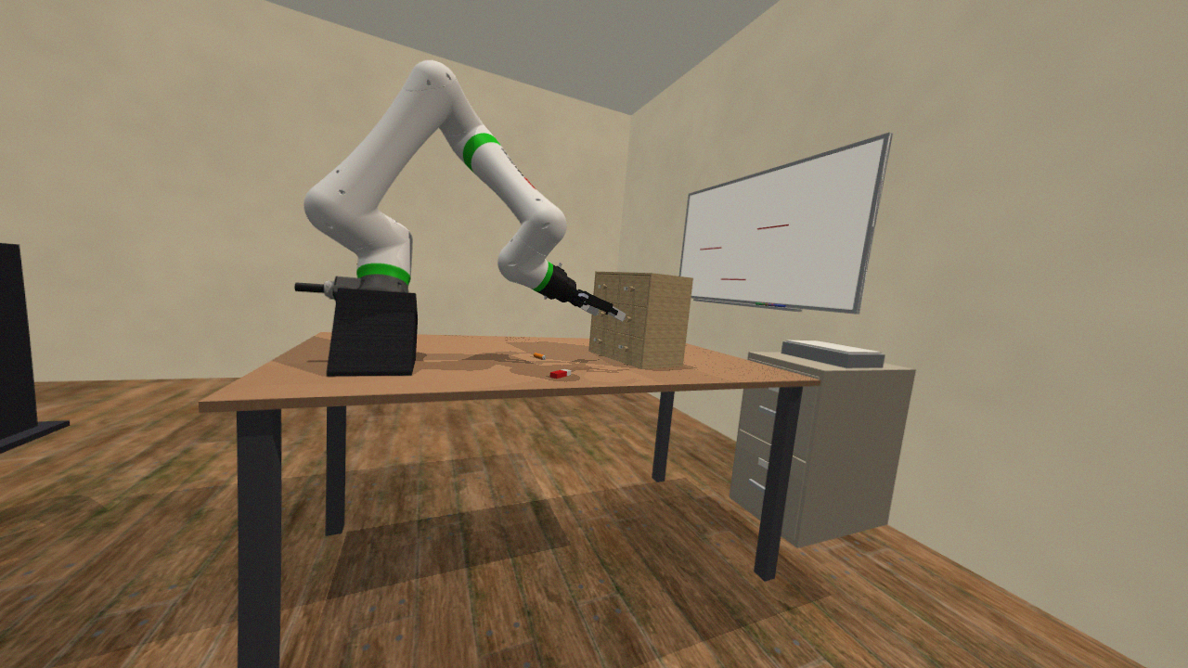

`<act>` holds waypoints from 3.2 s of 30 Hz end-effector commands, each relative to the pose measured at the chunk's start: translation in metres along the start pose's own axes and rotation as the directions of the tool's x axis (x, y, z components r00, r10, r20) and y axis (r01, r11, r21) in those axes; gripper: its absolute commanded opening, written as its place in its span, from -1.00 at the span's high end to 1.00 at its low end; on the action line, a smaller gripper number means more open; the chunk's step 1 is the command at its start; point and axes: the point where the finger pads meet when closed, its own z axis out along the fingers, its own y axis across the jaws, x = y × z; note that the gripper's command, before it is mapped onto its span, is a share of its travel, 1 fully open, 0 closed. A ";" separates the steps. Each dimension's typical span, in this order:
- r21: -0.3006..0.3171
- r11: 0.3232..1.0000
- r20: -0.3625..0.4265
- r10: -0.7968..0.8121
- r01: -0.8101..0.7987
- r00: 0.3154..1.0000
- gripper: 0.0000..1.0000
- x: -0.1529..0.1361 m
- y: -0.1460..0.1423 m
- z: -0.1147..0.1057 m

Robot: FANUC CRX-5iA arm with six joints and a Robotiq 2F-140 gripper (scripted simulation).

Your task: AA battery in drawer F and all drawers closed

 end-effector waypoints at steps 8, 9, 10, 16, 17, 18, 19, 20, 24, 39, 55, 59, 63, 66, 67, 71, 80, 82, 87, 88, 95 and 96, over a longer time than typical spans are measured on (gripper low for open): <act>-0.002 1.000 0.040 -0.001 0.001 0.999 -1.00 0.002 0.000 0.004; -0.002 1.000 0.040 -0.001 0.001 0.999 -1.00 0.002 0.000 0.004; -0.002 1.000 0.040 -0.001 0.001 0.999 -1.00 0.002 0.000 0.004; -0.002 1.000 0.040 -0.001 0.001 0.999 -1.00 0.005 0.000 0.005; -0.002 1.000 0.040 -0.001 0.001 0.999 -1.00 0.007 0.000 0.006; -0.002 1.000 0.040 -0.001 0.001 0.999 -1.00 0.008 0.000 0.007; -0.002 1.000 0.040 -0.001 0.001 0.999 -1.00 0.011 0.000 0.008; -0.002 1.000 0.040 -0.001 0.001 0.999 -1.00 0.013 0.000 0.008; -0.002 1.000 0.040 -0.001 0.001 0.999 -1.00 0.021 0.000 0.012; -0.002 1.000 0.040 -0.001 0.001 0.999 -1.00 0.024 0.000 0.013; -0.002 1.000 0.040 -0.001 0.001 0.999 -1.00 0.024 0.000 0.013; -0.002 1.000 0.040 -0.001 0.001 0.999 -1.00 0.024 0.000 0.013; -0.002 1.000 0.040 -0.001 0.001 0.999 -1.00 0.024 0.000 0.013; -0.002 1.000 0.040 -0.001 0.001 0.999 -1.00 0.024 0.000 0.013; -0.002 1.000 0.040 -0.001 0.001 0.999 -1.00 0.024 0.000 0.013; -0.002 1.000 0.040 -0.001 0.001 0.999 -1.00 0.024 0.000 0.013; -0.002 1.000 0.040 -0.001 0.001 0.999 -1.00 0.024 0.000 0.013; -0.002 1.000 0.040 -0.001 0.001 0.999 -1.00 0.024 0.000 0.013; -0.002 1.000 0.040 -0.001 0.001 0.999 -1.00 0.024 0.000 0.013; -0.002 1.000 0.040 -0.001 0.001 0.999 -1.00 0.024 0.000 0.013; -0.002 1.000 0.040 -0.001 0.001 0.999 -1.00 0.023 0.000 0.013; -0.002 1.000 0.040 -0.001 0.001 0.999 -1.00 0.023 0.000 0.013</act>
